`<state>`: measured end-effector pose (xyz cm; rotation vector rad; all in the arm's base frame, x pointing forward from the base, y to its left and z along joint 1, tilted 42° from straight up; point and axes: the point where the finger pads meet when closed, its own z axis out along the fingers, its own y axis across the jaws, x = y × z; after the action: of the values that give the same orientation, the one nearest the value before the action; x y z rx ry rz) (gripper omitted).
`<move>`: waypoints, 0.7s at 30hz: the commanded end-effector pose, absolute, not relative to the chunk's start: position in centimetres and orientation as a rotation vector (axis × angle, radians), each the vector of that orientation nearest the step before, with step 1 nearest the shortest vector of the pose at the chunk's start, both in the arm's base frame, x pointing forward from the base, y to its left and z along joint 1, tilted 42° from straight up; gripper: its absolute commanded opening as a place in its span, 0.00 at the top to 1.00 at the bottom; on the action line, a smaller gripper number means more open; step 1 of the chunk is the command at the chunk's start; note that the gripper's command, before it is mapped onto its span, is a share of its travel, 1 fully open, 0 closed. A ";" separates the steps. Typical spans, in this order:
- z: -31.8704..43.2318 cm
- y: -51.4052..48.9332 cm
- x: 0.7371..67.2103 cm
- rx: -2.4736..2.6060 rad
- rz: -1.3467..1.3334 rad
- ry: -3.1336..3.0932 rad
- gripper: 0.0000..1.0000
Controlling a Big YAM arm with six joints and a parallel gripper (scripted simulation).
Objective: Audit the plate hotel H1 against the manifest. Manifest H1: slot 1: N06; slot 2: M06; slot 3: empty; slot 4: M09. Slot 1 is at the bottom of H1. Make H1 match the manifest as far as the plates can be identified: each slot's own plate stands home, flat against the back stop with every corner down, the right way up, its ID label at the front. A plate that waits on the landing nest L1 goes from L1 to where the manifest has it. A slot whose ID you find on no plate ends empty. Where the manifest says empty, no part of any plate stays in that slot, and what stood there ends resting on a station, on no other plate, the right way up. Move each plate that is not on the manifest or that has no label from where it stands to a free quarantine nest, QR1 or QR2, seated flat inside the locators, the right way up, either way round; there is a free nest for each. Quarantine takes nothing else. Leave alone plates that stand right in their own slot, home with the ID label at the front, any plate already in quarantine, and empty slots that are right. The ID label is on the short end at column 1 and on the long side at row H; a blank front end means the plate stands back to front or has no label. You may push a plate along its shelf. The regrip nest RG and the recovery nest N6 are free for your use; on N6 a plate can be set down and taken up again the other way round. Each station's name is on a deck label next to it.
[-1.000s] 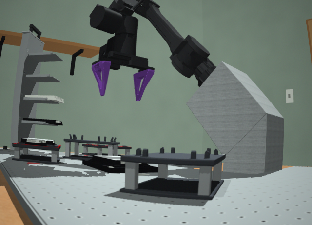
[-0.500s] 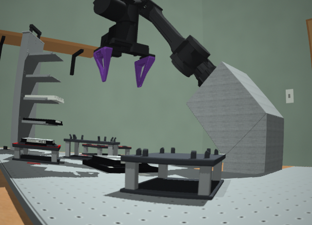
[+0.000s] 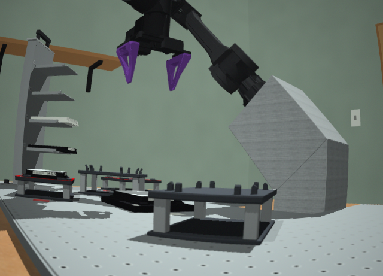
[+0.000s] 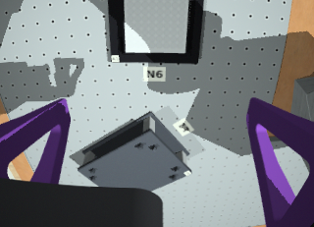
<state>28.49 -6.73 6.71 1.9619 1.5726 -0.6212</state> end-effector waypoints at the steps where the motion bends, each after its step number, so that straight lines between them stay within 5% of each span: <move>1: 9.0 -5.4 30.6 1.973 -0.537 1.529 0.00; 21: 12.7 -11.1 29.2 1.924 -0.588 1.534 0.00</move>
<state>27.86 -10.63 11.05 1.9685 1.5081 -0.6156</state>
